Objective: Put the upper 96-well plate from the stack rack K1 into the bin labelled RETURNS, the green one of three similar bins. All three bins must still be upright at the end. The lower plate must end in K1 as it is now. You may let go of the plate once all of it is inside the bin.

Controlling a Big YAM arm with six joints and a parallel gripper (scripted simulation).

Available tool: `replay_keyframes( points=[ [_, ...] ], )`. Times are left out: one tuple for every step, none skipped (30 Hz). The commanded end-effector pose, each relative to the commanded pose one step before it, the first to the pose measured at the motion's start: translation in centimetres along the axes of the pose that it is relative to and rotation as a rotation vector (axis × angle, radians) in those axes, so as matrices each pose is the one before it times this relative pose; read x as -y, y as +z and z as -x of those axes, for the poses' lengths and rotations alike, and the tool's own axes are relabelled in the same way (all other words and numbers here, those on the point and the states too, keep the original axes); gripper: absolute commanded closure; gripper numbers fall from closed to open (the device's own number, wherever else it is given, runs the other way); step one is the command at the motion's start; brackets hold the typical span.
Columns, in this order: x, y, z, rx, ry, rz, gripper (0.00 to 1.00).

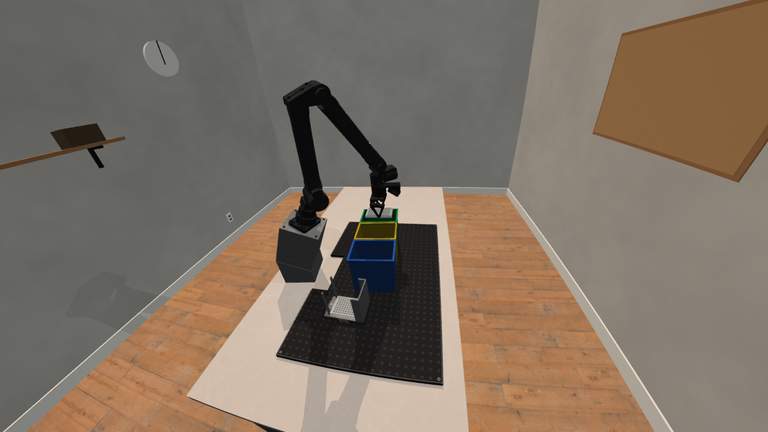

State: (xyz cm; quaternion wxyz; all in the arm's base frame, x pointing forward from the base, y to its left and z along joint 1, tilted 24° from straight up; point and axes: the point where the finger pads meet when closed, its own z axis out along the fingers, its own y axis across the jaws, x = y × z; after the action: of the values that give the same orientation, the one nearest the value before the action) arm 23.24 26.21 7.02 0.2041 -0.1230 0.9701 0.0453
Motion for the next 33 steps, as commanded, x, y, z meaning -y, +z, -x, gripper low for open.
replay_keyframes(
  points=[
    [-0.712, -0.389, 0.836, 0.01453, -0.00229, 0.01374, 1.0],
    [-0.002, 0.0, 0.0, 0.0, 0.0, 0.0, 1.0],
    [-0.002, 0.0, 0.0, 0.0, 0.0, 0.0, 1.0],
    [0.0, 0.0, 0.0, 0.0, 0.0, 0.0, 1.0],
    [0.0, 0.0, 0.0, 0.0, 0.0, 0.0, 1.0],
    [-0.545, 0.248, -0.097, -0.00297, -0.02174, 0.00374, 1.0],
    [0.543, -0.251, 0.085, 0.00297, 0.02174, -0.00374, 1.0],
    [-0.001, 0.0, 0.001, 0.0, 0.0, 0.0, 1.0],
    [-0.001, 0.0, 0.001, 0.0, 0.0, 0.0, 1.0],
    [-0.001, 0.0, 0.001, 0.0, 0.0, 0.0, 1.0],
    [-0.001, 0.0, 0.001, 0.0, 0.0, 0.0, 1.0],
    [-0.001, 0.0, 0.001, 0.0, 0.0, 0.0, 1.0],
    [-0.001, 0.0, 0.001, 0.0, 0.0, 0.0, 1.0],
    [-0.001, 0.0, 0.001, 0.0, 0.0, 0.0, 1.0],
    [-0.001, 0.0, 0.001, 0.0, 0.0, 0.0, 1.0],
    [-0.001, 0.0, 0.001, 0.0, 0.0, 0.0, 1.0],
    [-0.612, 0.192, 0.029, -0.00108, -0.0209, 0.00499, 1.0],
    [0.608, -0.195, -0.041, 0.00108, 0.0209, -0.00499, 1.0],
    [-0.001, 0.0, 0.001, 0.0, 0.0, 0.0, 1.0],
    [-0.001, 0.0, 0.001, 0.0, 0.0, 0.0, 1.0],
    [0.0, 0.0, 0.0, 0.0, 0.0, 0.0, 1.0],
    [0.0, 0.0, 0.0, 0.0, 0.0, 0.0, 1.0],
    [-0.001, 0.0, 0.001, 0.0, 0.0, 0.0, 1.0],
    [-0.001, 0.0, 0.001, 0.0, 0.0, 0.0, 1.0],
    [-0.001, 0.0, 0.001, 0.0, 0.0, 0.0, 1.0],
    [-0.001, 0.0, 0.001, 0.0, 0.0, 0.0, 1.0],
    [-0.001, 0.0, 0.001, 0.0, 0.0, 0.0, 1.0],
    [-0.001, 0.0, 0.001, 0.0, 0.0, 0.0, 1.0],
    [-0.001, 0.0, 0.001, 0.0, 0.0, 0.0, 1.0],
    [-0.001, 0.0, 0.001, 0.0, 0.0, 0.0, 1.0],
    [-0.001, 0.0, 0.001, 0.0, 0.0, 0.0, 1.0],
    [-0.001, 0.0, 0.001, 0.0, 0.0, 0.0, 1.0],
    [-0.001, 0.0, 0.001, 0.0, 0.0, 0.0, 1.0]
  ],
)
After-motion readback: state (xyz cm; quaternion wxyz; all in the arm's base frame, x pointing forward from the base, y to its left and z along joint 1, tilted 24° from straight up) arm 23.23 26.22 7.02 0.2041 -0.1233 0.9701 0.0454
